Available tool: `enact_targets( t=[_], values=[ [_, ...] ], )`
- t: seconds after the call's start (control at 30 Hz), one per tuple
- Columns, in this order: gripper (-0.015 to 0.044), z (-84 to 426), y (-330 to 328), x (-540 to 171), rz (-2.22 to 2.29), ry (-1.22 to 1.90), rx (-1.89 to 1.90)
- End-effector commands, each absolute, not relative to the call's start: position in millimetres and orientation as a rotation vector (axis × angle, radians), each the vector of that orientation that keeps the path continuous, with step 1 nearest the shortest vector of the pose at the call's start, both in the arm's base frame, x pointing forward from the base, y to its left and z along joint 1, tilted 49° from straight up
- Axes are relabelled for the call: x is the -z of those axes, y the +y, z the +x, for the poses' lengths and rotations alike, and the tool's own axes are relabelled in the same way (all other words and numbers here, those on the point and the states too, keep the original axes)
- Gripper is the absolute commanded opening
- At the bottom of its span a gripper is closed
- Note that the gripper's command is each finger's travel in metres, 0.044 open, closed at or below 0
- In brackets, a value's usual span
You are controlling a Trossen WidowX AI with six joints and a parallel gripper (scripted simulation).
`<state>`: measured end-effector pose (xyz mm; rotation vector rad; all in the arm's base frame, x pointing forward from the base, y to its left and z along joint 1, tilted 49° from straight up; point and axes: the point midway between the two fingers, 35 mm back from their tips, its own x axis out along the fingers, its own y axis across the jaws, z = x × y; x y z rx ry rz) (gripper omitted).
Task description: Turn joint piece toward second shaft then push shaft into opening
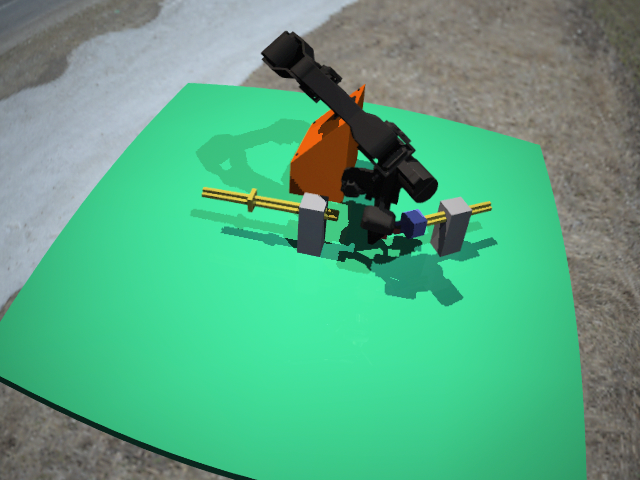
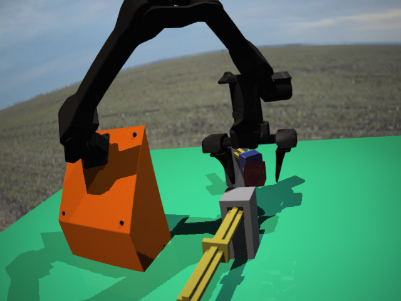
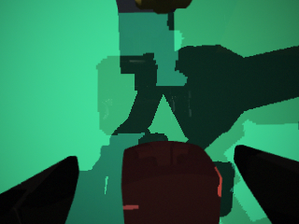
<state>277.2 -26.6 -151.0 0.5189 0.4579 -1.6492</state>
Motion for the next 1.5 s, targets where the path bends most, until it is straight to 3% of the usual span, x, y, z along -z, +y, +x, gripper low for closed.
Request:
enact_targets(
  t=[0.0,0.2,1.47],
  values=[
    [0.044,276,-24,149,0.48,0.432,1.66],
    [0.044,277,-22,148,0.465,0.452,1.653],
    [0.044,293,63,70,-0.399,1.402,0.949]
  ],
)
